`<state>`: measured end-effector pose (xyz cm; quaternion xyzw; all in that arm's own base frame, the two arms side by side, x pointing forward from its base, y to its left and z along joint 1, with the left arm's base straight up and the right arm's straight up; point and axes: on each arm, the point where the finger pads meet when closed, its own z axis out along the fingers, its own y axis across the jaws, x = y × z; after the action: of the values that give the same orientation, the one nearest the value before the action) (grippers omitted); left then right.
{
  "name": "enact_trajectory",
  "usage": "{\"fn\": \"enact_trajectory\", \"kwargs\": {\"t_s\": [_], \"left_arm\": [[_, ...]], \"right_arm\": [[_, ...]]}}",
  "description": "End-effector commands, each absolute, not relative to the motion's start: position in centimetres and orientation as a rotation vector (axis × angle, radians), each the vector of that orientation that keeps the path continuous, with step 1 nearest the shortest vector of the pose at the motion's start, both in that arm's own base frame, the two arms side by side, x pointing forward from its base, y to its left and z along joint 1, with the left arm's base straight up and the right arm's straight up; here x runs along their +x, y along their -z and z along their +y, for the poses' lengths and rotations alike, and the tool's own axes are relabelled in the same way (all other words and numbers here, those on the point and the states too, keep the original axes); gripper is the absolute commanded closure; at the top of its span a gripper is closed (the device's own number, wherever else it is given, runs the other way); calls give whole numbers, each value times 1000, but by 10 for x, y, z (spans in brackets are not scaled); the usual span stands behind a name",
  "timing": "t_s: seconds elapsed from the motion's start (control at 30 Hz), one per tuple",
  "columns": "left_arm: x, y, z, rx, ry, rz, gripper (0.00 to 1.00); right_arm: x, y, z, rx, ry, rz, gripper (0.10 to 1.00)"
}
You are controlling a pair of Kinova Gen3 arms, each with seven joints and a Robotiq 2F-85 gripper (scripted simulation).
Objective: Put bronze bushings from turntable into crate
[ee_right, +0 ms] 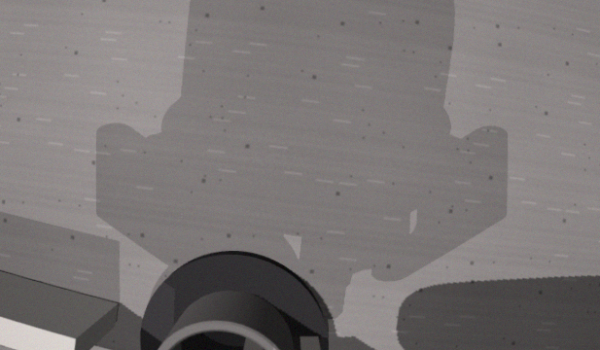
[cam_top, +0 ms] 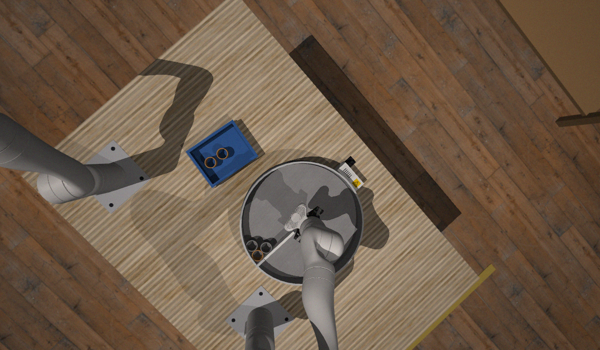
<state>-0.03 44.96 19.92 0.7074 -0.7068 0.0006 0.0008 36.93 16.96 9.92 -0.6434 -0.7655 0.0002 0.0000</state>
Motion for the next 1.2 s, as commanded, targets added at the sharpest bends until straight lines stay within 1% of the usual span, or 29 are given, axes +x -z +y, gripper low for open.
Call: {"fn": "enact_trajectory", "kwargs": {"t_s": [0.0, 0.87, 0.9, 1.17], "left_arm": [[0, -200, 450, 2222, 0, -2221, 1], [0, -200, 450, 2222, 0, -2221, 1], [0, -200, 450, 2222, 0, -2221, 1], [0, -200, 450, 2222, 0, -2221, 1]], "right_arm": [[370, -100, 170, -2022, 2, -2405, 1000], [370, -100, 170, -2022, 2, -2405, 1000], [370, -100, 170, -2022, 2, -2405, 877], [370, -100, 170, -2022, 2, -2405, 877]]}}
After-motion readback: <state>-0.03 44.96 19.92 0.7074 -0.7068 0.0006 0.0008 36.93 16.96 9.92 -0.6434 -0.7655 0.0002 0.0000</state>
